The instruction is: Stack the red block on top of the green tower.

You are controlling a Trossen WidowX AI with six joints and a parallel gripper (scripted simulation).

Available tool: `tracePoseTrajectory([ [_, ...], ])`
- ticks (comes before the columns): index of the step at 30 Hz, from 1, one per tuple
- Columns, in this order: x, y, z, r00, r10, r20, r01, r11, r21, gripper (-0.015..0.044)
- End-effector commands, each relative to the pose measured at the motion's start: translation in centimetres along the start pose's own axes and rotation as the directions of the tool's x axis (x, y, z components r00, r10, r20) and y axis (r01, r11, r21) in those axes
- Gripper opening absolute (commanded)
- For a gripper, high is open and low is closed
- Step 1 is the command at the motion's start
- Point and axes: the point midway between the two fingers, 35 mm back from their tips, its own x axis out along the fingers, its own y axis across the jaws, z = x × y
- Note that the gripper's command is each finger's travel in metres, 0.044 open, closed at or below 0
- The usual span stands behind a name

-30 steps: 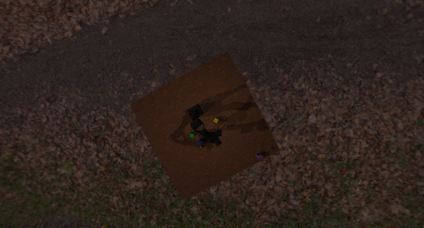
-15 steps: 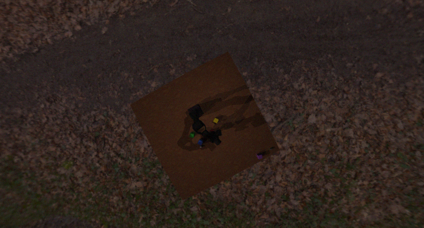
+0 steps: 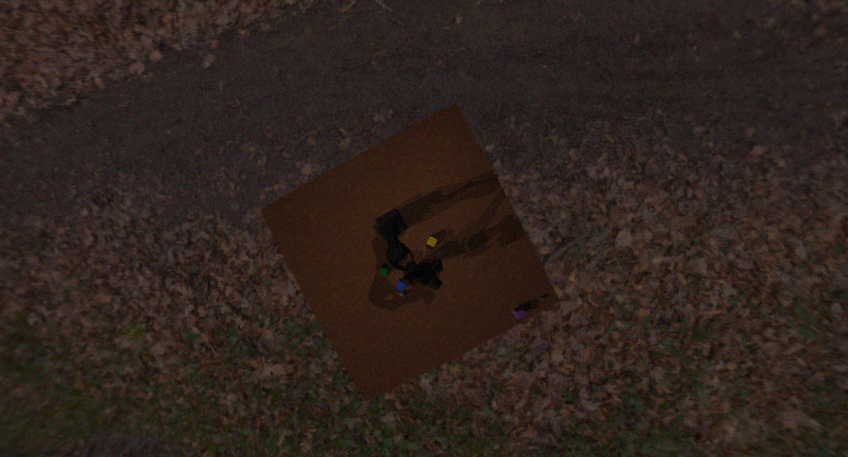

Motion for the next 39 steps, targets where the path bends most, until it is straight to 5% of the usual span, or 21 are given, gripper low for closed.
tracePoseTrajectory([
  [1, 0.2, 0.0, -0.1, 1.000, 0.001, -0.005, -0.001, 1.000, -0.002, 0.0440],
  [5, 0.0, 0.0, -0.1, 1.000, 0.001, -0.005, -0.001, 1.000, -0.002, 0.0440],
  [14, 0.0, 0.0, -0.1, 1.000, 0.001, -0.005, -0.001, 1.000, -0.002, 0.0204],
  [22, 0.0, 0.0, -0.1, 1.000, 0.001, -0.005, -0.001, 1.000, -0.002, 0.0150],
  [28, -1.5, 0.0, 0.0, 1.000, 0.001, -0.005, -0.001, 1.000, -0.002, 0.0000],
  [39, -6.4, 0.0, 0.1, 1.000, 0.001, -0.005, -0.001, 1.000, -0.002, 0.0000],
])
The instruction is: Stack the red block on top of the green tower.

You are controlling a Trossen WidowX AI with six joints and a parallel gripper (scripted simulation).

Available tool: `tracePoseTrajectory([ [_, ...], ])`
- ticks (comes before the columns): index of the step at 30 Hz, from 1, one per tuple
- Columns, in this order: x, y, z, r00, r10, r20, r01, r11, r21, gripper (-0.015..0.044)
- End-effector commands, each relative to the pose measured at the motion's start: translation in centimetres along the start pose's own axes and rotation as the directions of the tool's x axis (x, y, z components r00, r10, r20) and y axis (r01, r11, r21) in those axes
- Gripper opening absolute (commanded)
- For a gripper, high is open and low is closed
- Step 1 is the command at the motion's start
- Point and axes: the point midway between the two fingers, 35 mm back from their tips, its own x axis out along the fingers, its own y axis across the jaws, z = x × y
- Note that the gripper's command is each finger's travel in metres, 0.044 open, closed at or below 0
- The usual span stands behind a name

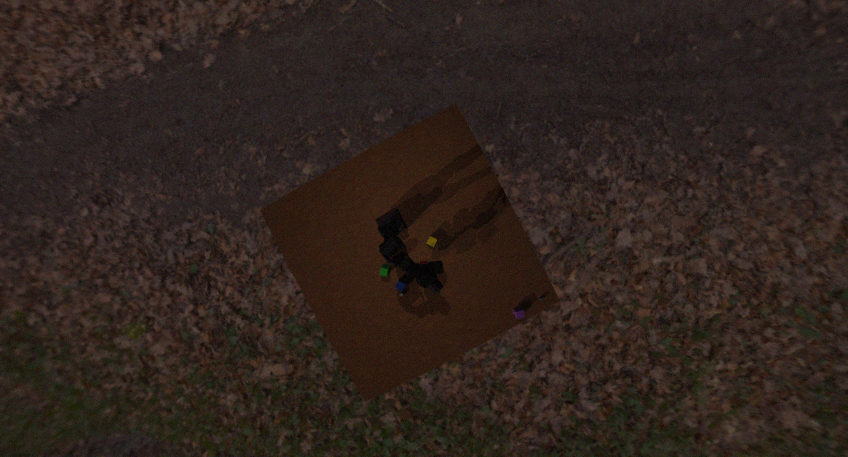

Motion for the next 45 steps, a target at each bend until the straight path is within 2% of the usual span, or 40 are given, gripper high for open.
tracePoseTrajectory([
  [1, -1.9, 0.1, 0.2, 1.000, 0.010, 0.010, -0.010, 1.000, -0.005, 0.0000],
  [11, -6.6, 0.1, 0.1, 1.000, 0.010, 0.010, -0.010, 1.000, -0.005, 0.0000],
  [19, -6.7, -0.2, 0.3, 1.000, 0.009, 0.010, -0.009, 1.000, -0.005, 0.0000],
  [45, -6.7, -12.1, 3.2, 1.000, -0.003, 0.014, 0.003, 1.000, -0.005, 0.0000],
])
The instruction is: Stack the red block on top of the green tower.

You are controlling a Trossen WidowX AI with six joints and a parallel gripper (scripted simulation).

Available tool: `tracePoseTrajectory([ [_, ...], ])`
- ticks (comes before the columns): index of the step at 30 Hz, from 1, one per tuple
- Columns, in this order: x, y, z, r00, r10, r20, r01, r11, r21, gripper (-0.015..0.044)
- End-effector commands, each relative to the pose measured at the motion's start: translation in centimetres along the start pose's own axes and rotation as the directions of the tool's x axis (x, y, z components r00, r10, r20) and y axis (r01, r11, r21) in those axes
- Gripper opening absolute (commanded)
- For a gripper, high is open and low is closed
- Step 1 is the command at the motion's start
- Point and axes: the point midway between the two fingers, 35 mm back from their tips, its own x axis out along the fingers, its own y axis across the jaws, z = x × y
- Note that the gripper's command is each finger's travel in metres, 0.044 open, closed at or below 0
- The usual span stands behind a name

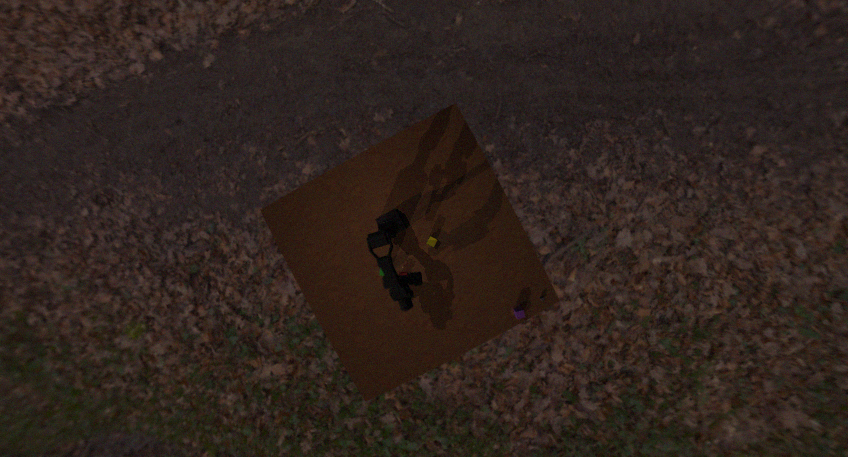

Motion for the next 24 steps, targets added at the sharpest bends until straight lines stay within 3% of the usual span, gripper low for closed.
tracePoseTrajectory([
  [1, -0.2, -1.5, 0.0, 1.000, 0.001, 0.008, -0.001, 1.000, -0.003, 0.0000],
  [24, -0.2, -11.1, -2.2, 1.000, -0.007, 0.006, 0.008, 1.000, -0.003, 0.0000],
])
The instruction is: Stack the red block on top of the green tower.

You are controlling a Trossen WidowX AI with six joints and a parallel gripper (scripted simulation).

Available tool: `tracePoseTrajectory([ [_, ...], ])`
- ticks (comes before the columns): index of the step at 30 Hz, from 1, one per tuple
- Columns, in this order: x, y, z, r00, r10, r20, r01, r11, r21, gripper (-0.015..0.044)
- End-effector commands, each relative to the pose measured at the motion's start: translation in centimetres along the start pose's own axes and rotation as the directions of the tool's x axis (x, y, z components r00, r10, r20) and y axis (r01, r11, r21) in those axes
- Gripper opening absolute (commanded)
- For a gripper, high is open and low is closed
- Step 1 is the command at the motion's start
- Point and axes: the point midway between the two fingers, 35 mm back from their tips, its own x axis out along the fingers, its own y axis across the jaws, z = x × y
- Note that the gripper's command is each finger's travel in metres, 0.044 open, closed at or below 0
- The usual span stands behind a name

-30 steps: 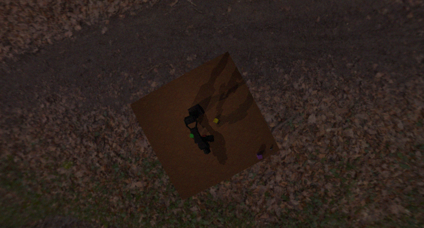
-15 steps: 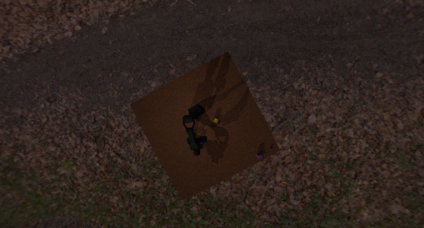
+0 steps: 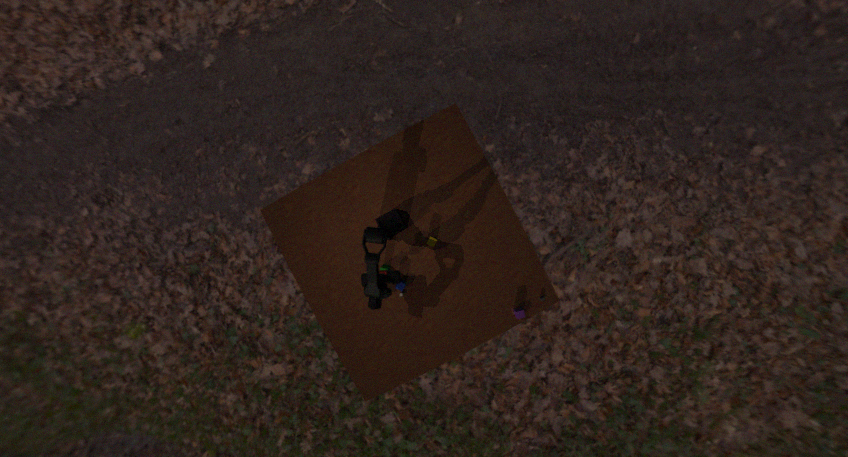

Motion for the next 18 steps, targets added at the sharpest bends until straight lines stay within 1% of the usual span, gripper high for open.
tracePoseTrajectory([
  [1, -0.2, -0.7, -0.3, 1.000, -0.003, 0.011, 0.003, 1.000, -0.005, 0.0000],
  [7, 0.8, -0.7, -0.2, 1.000, -0.003, 0.011, 0.003, 1.000, -0.005, 0.0000],
  [13, 3.1, -0.7, -0.2, 1.000, -0.003, 0.010, 0.003, 1.000, -0.005, 0.0000],
  [18, 3.2, -0.7, -0.3, 1.000, -0.003, 0.010, 0.003, 1.000, -0.005, 0.0000],
])
